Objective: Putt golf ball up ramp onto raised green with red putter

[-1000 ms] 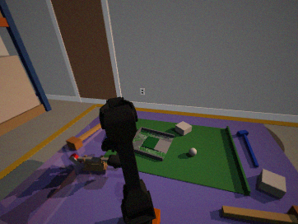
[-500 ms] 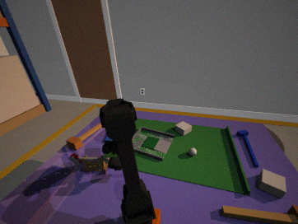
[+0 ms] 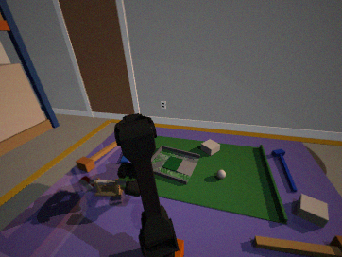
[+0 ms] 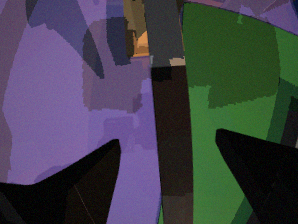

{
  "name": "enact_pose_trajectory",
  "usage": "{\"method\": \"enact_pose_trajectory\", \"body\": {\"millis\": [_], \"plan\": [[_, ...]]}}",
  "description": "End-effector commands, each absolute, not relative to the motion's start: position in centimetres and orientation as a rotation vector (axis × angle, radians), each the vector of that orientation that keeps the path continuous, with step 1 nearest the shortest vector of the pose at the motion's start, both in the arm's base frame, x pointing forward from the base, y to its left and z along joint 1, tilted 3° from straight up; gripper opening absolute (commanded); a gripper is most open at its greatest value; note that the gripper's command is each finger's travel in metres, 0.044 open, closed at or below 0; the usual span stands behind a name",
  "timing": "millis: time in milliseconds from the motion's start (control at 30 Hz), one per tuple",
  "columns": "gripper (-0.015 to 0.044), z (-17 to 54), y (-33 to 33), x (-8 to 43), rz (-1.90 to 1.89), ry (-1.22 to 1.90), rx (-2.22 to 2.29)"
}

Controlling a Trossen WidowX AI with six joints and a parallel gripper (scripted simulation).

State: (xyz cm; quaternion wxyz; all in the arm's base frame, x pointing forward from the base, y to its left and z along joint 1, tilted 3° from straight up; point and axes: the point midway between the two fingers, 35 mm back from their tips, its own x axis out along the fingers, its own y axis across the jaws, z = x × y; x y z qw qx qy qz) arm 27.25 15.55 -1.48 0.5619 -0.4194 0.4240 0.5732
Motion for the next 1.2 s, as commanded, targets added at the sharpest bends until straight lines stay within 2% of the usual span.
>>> {"method": "enact_pose_trajectory", "body": {"millis": [0,233,433,633,1033,1167], "plan": [[0.0230,-1.5,15.6,27.3,1.350,0.998,-0.988],[0.0046,-1.5,15.6,27.3,1.350,0.998,-0.988],[0.0006,-1.5,15.6,27.3,1.350,0.998,-0.988],[0.0000,-0.4,15.6,27.5,1.350,0.998,-0.988],[0.0000,8.1,15.4,27.5,1.350,0.999,-0.987],[0.0000,8.5,15.3,27.5,1.350,0.999,-0.987]]}}
